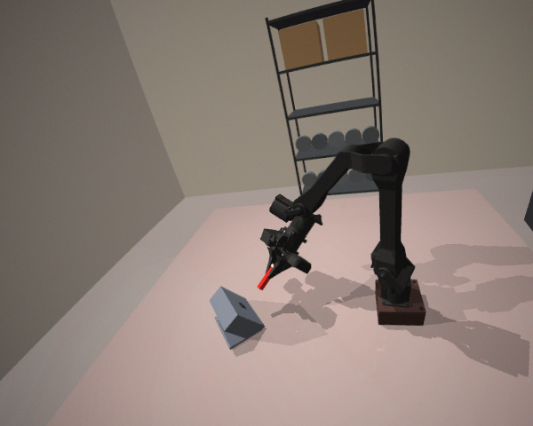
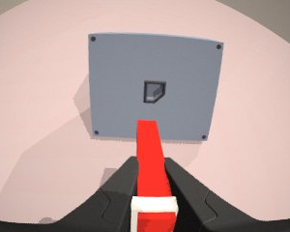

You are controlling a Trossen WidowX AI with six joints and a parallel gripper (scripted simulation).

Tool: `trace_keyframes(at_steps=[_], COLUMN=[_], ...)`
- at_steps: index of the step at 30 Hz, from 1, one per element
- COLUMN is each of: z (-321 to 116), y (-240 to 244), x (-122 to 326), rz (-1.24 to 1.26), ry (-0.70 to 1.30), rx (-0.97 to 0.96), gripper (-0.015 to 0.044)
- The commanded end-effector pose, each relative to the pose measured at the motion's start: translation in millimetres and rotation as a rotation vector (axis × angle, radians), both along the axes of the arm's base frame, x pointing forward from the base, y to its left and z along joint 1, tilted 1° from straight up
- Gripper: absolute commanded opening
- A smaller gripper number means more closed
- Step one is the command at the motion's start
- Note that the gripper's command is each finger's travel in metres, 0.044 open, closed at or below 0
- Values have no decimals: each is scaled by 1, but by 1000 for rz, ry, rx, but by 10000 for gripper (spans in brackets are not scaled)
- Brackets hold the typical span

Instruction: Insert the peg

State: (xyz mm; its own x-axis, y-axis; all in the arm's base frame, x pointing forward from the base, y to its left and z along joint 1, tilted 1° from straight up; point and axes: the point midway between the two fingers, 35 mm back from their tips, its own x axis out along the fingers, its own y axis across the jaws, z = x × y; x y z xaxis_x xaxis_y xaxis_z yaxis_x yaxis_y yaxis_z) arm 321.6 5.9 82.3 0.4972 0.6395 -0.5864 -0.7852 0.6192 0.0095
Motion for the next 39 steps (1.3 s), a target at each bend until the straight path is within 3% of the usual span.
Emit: trace_keyframes(at_steps=[1, 39], z=[-4, -21], y=[3, 22], x=[3, 26], rz=[-1, -16], ry=[-2, -67], rx=[11, 46], gripper=[0, 0])
